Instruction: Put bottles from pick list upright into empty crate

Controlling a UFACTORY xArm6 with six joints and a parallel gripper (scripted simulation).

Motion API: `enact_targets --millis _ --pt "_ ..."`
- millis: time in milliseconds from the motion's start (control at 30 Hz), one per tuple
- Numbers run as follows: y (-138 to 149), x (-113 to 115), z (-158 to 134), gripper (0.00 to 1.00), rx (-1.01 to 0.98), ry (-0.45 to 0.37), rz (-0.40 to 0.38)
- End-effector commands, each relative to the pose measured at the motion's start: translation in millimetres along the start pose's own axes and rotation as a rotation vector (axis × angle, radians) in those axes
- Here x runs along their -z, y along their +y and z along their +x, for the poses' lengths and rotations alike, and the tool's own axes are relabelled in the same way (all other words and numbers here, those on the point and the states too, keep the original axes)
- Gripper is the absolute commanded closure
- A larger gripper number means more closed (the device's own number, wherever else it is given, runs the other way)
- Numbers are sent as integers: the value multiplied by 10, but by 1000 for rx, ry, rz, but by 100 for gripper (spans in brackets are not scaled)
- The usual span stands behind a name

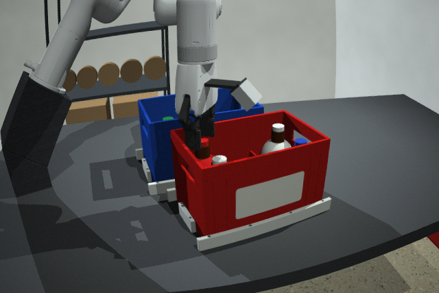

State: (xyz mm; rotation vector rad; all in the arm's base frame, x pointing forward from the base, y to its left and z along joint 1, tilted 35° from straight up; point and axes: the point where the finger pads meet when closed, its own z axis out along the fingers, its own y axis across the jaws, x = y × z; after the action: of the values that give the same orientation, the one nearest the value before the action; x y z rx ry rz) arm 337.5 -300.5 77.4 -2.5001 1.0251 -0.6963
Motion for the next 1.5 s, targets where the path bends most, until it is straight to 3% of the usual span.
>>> enact_targets --millis 0,467,900,933,1467 --pt "1 -47 13 35 1 3 -1" --pt "1 -201 13 35 1 3 -1" --pt "1 -201 13 35 1 3 -1" --pt "1 -168 13 100 1 3 -1" --pt "1 -168 13 100 1 3 -1"
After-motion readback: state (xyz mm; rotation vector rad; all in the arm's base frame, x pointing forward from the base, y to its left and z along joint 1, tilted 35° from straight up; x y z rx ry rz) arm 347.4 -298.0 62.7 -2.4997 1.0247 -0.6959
